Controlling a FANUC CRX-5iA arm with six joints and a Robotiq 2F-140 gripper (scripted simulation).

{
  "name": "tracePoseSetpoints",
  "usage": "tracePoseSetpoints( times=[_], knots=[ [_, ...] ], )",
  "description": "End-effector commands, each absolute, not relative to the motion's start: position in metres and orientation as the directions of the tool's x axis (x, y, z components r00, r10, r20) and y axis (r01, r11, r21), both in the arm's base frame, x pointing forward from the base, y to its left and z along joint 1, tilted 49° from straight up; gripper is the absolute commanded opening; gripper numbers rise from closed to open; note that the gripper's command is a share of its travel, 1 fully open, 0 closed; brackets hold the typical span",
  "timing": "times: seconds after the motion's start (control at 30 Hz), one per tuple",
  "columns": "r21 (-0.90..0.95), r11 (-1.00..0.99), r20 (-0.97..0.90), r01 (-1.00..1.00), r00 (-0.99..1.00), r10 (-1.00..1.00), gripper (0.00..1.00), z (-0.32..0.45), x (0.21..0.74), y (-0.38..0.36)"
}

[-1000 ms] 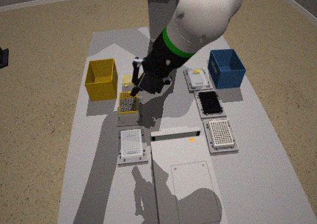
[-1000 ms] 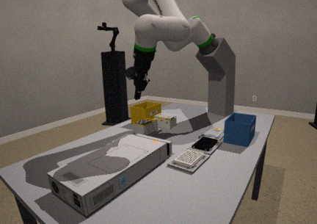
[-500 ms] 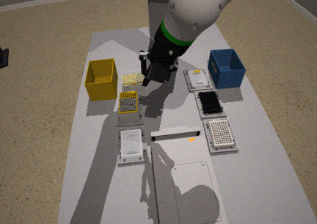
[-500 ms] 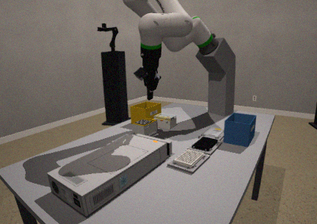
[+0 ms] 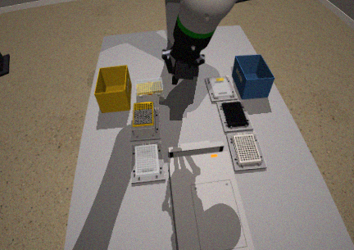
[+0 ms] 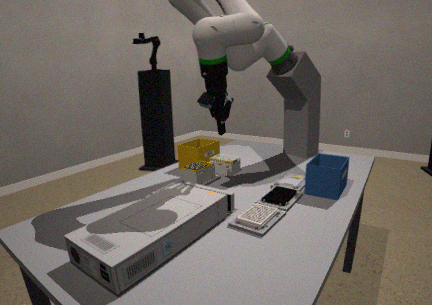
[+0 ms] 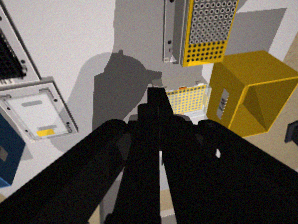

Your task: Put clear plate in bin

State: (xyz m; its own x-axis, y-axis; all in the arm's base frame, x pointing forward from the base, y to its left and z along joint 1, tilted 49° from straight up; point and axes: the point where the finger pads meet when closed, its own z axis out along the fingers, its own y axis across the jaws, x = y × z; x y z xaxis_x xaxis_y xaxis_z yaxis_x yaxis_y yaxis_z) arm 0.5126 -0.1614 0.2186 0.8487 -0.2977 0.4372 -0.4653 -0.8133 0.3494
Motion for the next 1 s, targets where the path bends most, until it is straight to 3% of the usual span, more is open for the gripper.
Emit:
tracePoseSetpoints(
  times=[0.0, 0.33, 0.97],
  knots=[
    [0.324, -0.848, 0.413, -0.419, 0.869, -0.272, 0.1, 0.209, 0.506, -0.151],
    [0.266, -0.914, 0.361, -0.305, 0.911, -0.199, 0.1, 0.182, 0.49, -0.124],
    [0.261, -0.918, 0.358, -0.297, 0.913, -0.194, 0.1, 0.166, 0.479, -0.108]
  ],
)
